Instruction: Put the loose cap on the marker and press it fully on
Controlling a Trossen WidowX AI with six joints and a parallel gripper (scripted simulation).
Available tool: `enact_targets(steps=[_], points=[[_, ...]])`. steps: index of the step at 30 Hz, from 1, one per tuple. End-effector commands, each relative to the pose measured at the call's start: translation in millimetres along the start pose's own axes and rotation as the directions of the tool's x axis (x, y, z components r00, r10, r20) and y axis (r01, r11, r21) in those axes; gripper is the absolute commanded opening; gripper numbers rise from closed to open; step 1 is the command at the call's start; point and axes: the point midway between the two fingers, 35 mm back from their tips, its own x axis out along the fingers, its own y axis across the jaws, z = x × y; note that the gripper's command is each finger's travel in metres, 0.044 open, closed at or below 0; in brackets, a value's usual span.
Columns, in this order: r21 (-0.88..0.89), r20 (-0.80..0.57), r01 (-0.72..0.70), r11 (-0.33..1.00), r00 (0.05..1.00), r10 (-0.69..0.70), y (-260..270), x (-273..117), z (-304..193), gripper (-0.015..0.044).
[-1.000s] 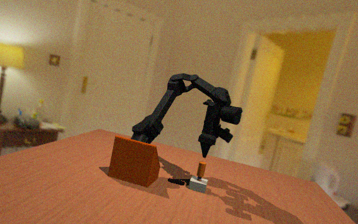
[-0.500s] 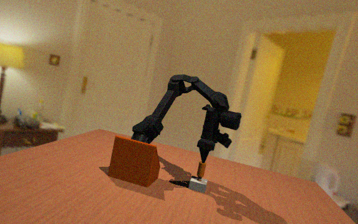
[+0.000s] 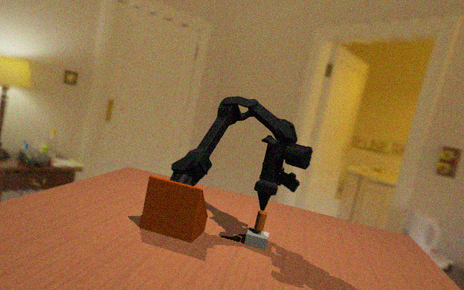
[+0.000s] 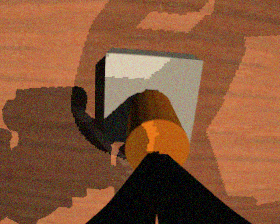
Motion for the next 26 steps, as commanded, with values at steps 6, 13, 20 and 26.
enact_targets(steps=[6, 13, 20, 26], points=[[-0.006, 0.015, 0.012, 1.0, 1.0, -0.012, -2, -83, 2, 0.0], [-0.006, 0.015, 0.012, 1.0, 1.0, -0.012, -2, -83, 2, 0.0079], [-0.006, 0.015, 0.012, 1.0, 1.0, -0.012, -2, -83, 2, 0.0263], [-0.006, 0.015, 0.012, 1.0, 1.0, -0.012, -2, -83, 2, 0.042]])
